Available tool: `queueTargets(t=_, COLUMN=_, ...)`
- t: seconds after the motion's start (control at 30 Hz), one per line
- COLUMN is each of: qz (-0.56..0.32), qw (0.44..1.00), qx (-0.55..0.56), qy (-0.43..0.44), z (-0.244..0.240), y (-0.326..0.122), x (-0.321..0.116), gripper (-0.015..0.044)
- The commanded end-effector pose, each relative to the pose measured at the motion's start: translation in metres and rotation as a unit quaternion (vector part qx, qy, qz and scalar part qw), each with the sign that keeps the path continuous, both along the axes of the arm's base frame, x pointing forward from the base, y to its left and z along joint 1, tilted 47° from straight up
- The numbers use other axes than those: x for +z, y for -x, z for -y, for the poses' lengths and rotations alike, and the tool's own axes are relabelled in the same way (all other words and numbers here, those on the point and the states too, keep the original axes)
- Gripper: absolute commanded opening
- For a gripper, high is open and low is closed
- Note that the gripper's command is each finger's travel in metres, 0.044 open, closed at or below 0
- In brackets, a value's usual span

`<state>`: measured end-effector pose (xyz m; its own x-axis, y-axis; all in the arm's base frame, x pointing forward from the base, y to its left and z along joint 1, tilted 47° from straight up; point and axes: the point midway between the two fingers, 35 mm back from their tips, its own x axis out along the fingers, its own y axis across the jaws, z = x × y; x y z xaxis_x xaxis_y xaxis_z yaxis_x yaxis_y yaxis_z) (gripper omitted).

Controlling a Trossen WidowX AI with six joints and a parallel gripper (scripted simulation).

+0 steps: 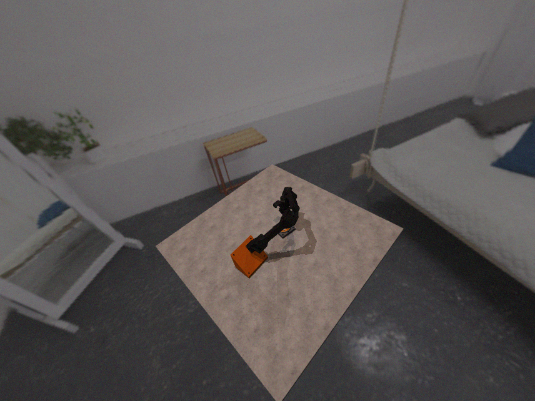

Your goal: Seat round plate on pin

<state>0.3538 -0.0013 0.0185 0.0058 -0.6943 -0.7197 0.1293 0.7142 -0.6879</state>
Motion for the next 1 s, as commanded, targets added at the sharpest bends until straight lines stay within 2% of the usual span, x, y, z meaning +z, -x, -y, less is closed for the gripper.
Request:
queueTargets(t=0.0, qz=-0.011, qw=1.000, qx=0.014, qy=0.023, z=0.003, y=-0.004, x=0.004, gripper=0.0000)
queueTargets(t=0.4, qz=-0.011, qw=1.000, qx=0.014, qy=0.024, z=0.038, y=-0.005, x=-0.028, gripper=0.0000)
queueTargets(t=0.97, qz=-0.011, qw=1.000, qx=0.014, qy=0.025, z=0.051, y=-0.004, x=-0.016, gripper=0.0000)
